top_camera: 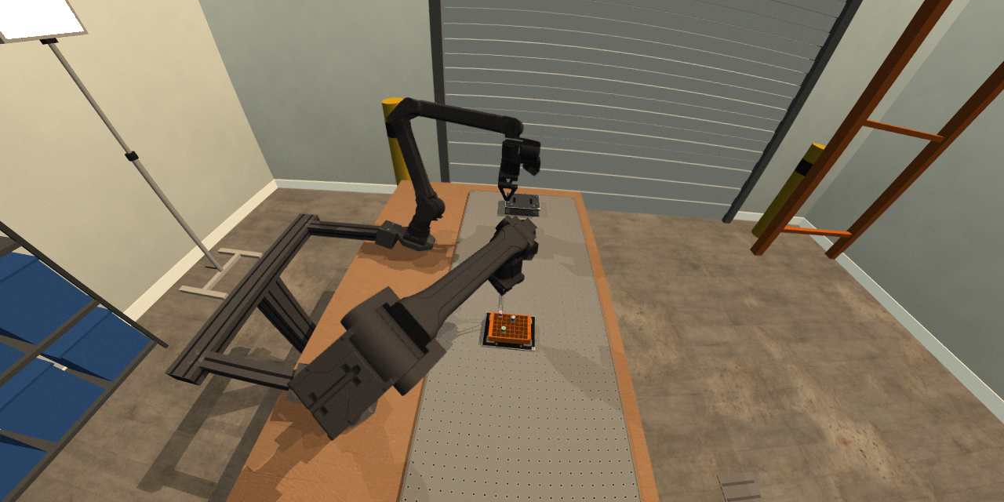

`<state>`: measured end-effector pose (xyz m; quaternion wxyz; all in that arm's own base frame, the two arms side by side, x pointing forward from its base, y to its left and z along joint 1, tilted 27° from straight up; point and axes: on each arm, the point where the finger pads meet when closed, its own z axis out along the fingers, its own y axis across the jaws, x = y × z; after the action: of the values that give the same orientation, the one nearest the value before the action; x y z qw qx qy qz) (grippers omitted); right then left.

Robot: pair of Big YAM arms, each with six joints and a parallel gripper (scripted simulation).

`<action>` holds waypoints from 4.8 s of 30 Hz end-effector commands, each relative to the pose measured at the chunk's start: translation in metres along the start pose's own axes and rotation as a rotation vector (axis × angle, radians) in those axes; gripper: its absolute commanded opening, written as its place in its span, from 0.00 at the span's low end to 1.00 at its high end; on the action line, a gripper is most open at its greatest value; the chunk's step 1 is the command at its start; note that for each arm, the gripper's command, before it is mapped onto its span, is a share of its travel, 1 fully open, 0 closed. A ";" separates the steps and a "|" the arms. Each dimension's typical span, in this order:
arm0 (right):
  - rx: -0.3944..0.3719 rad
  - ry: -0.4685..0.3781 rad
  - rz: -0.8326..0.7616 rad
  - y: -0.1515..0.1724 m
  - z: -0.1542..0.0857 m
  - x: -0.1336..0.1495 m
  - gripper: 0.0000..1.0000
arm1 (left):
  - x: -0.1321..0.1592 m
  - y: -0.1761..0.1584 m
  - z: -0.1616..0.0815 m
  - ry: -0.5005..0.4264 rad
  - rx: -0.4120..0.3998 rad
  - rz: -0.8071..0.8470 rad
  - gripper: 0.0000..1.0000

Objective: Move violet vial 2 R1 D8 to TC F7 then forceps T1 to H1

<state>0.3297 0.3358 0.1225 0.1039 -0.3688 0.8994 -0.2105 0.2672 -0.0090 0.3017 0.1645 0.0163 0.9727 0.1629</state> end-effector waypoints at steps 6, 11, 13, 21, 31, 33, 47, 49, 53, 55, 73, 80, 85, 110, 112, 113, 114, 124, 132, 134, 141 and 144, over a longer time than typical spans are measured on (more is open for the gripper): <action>-0.006 -0.053 0.038 -0.008 -0.028 -0.018 0.11 | -0.009 0.002 -0.010 -0.029 0.005 -0.017 1.00; -0.005 -0.047 0.024 -0.002 -0.029 -0.015 0.11 | -0.009 0.002 -0.010 -0.029 0.005 -0.017 1.00; -0.006 -0.054 0.038 -0.008 -0.033 -0.018 0.11 | -0.009 0.002 -0.010 -0.029 0.005 -0.017 1.00; -0.001 -0.033 0.014 0.002 -0.028 -0.012 0.11 | -0.009 0.002 -0.010 -0.029 0.005 -0.017 1.00; -0.001 -0.033 0.022 -0.003 -0.029 -0.009 0.08 | -0.009 0.002 -0.010 -0.029 0.005 -0.017 1.00; -0.001 -0.033 0.022 -0.002 -0.028 -0.008 0.08 | -0.009 0.002 -0.010 -0.029 0.005 -0.017 1.00; 0.002 -0.024 0.015 -0.001 -0.024 -0.001 0.07 | -0.009 0.002 -0.010 -0.029 0.005 -0.017 1.00; 0.003 -0.022 0.013 0.000 -0.023 0.000 0.07 | -0.009 0.002 -0.010 -0.029 0.005 -0.017 1.00; 0.003 -0.021 0.013 0.000 -0.022 0.001 0.07 | -0.009 0.002 -0.010 -0.029 0.005 -0.017 1.00; 0.003 -0.021 0.013 0.000 -0.023 0.001 0.07 | -0.009 0.002 -0.010 -0.029 0.005 -0.017 1.00; 0.003 -0.019 0.016 -0.003 -0.016 -0.001 0.07 | -0.009 0.002 -0.010 -0.029 0.005 -0.017 1.00; 0.004 -0.014 0.016 -0.007 -0.012 0.000 0.07 | -0.009 0.002 -0.010 -0.029 0.005 -0.017 1.00; 0.004 -0.014 0.015 -0.007 -0.010 -0.001 0.07 | -0.009 0.002 -0.010 -0.029 0.005 -0.017 1.00; 0.006 -0.002 0.006 -0.004 -0.001 0.000 0.07 | -0.009 0.002 -0.010 -0.029 0.005 -0.017 1.00; 0.006 -0.003 0.007 -0.004 -0.001 0.000 0.07 | -0.009 0.002 -0.010 -0.029 0.005 -0.017 1.00; 0.007 0.000 0.007 -0.004 0.000 0.000 0.07 | -0.009 0.002 -0.010 -0.029 0.005 -0.017 1.00; 0.007 0.001 0.007 -0.005 0.000 0.000 0.07 | -0.009 0.002 -0.010 -0.029 0.005 -0.017 1.00; 0.007 0.001 0.007 -0.003 0.003 0.000 0.07 | -0.009 0.002 -0.010 -0.029 0.005 -0.017 1.00; 0.006 -0.003 0.009 -0.004 0.003 -0.002 0.07 | -0.009 0.002 -0.010 -0.029 0.005 -0.017 1.00; 0.007 0.003 0.007 -0.004 0.006 0.001 0.07 | -0.009 0.002 -0.010 -0.029 0.005 -0.017 1.00; 0.007 0.002 0.002 -0.002 0.006 0.001 0.07 | -0.009 0.002 -0.010 -0.029 0.005 -0.017 1.00; 0.007 0.000 0.006 -0.003 0.007 0.000 0.07 | -0.009 0.002 -0.010 -0.029 0.005 -0.017 1.00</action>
<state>0.3277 0.3345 0.1265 0.1100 -0.3655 0.9004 -0.2086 0.2672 -0.0090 0.3017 0.1645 0.0163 0.9727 0.1629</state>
